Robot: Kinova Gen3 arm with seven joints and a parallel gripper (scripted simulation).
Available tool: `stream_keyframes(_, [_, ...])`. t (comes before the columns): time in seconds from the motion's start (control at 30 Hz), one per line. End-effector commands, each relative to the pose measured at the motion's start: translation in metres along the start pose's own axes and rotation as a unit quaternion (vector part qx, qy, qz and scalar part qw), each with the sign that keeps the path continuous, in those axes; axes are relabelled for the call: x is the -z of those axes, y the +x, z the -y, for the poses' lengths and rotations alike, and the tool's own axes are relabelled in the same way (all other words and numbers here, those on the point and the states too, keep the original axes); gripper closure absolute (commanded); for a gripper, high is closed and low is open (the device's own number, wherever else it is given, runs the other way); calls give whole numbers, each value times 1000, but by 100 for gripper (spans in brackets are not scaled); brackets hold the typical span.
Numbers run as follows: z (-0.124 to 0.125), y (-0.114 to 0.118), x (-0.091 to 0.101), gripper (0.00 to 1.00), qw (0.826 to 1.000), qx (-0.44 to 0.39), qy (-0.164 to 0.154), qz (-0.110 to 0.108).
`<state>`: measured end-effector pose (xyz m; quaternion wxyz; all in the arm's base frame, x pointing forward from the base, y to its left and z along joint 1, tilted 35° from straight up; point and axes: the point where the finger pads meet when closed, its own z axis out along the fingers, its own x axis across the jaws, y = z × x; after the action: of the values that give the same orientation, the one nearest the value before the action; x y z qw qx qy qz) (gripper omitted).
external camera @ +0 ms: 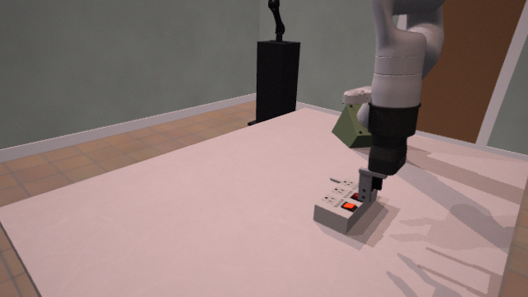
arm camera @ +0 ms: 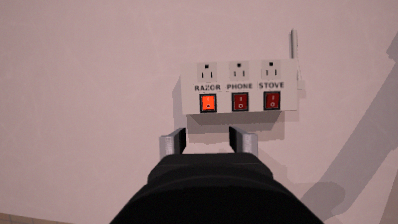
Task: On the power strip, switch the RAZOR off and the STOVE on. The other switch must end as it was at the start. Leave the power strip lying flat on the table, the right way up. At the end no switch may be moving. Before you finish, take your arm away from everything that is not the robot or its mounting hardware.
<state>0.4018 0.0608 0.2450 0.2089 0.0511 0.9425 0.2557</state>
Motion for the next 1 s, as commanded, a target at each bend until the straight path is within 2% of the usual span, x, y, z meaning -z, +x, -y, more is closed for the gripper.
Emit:
stream_keyframes(0.0, [3,0,0,0,1000,-9,2,3])
stream_keyframes(0.03, [7,8,-1,0,1000,-23,9,-1])
stream_keyframes(0.3, [7,7,-1,0,1000,-23,9,0])
stream_keyframes(0.33, [11,15,-2,0,999,-35,15,-4])
stream_keyframes(0.87, [15,20,-3,0,999,-47,20,-5])
stream_keyframes(0.97, [18,27,-3,0,998,-57,25,-8])
